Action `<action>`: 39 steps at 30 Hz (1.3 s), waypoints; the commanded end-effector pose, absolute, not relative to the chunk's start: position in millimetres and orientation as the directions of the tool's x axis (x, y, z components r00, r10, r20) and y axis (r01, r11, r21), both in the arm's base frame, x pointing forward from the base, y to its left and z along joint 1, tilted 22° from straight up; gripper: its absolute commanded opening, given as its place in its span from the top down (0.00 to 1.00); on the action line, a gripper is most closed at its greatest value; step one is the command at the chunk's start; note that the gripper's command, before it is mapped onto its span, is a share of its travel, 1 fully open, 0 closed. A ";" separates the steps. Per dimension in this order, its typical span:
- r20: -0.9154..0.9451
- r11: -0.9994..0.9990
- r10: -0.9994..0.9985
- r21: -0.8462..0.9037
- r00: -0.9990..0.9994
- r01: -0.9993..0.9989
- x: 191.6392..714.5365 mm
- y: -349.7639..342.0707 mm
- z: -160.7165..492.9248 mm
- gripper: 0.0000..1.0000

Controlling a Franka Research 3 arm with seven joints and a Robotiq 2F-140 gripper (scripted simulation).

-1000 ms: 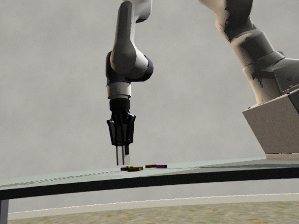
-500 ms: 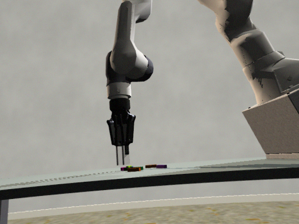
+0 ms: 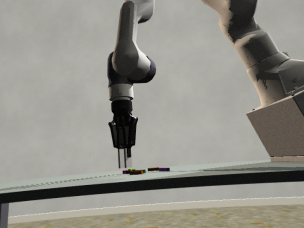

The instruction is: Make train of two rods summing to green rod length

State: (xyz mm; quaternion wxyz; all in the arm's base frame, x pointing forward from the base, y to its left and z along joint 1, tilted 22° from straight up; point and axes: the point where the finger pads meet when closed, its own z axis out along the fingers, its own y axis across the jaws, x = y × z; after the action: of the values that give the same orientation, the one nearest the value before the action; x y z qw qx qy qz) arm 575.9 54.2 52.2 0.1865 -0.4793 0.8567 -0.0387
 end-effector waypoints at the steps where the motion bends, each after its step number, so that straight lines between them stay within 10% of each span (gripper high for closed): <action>1: -0.281 0.532 -0.839 -0.247 -0.466 -0.810 576.0 55.3 51.8 0.85; 39: -0.281 0.532 -0.839 -0.247 -0.466 -0.810 577.2 55.7 48.7 0.85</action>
State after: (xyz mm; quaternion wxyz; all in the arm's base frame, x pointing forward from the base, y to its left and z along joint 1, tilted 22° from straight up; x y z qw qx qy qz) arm 575.8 54.2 49.0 0.1853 -0.4790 0.8572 -0.0380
